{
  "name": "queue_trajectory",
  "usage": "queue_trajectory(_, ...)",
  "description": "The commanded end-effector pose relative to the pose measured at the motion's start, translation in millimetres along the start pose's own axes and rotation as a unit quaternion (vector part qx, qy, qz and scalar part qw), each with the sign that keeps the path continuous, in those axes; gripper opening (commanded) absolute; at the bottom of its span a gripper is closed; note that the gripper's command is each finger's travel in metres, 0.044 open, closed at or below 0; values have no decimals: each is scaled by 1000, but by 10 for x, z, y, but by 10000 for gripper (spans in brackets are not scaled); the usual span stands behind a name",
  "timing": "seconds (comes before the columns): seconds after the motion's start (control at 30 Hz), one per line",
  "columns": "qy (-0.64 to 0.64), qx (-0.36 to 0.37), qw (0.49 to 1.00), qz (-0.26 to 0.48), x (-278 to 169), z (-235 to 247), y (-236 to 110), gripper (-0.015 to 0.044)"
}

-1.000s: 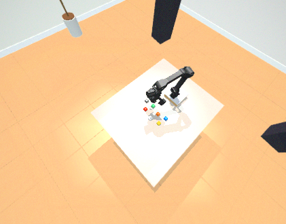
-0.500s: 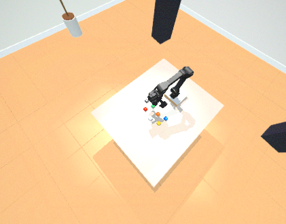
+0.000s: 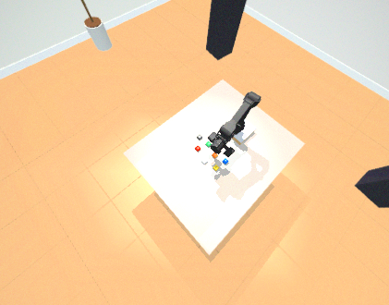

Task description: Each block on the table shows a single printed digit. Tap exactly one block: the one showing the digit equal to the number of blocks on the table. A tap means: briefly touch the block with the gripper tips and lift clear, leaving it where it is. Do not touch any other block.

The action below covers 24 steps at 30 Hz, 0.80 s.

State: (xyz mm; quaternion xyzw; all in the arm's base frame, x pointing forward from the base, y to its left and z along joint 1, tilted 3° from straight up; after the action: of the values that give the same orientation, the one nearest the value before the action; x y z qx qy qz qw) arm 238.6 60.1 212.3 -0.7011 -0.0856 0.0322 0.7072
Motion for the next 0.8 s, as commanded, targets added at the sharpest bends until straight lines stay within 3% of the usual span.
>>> queue_trajectory(0.0,2,-3,1000,-2,9,3,-7,400)
queue_trajectory(0.3,2,-2,1000,-2,9,21,-7,400)
queue_trajectory(0.57,2,1,1000,-1,-158,796,-4,400)
queue_trajectory(0.77,2,1,1000,-1,-185,862,-5,400)
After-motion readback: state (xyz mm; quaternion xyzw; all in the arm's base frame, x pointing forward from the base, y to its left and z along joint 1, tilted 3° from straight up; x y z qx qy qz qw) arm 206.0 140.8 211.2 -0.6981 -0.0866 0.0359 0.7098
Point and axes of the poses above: the point midway between the two fingers, 35 mm back from their tips, its own y axis out along the fingers, its own z axis across the jaws, x = y × z, the point moved 8 cm from there along -y, back along the fingers, and after that the axes turned 3 degrees about -y, right-handed, at the moved point
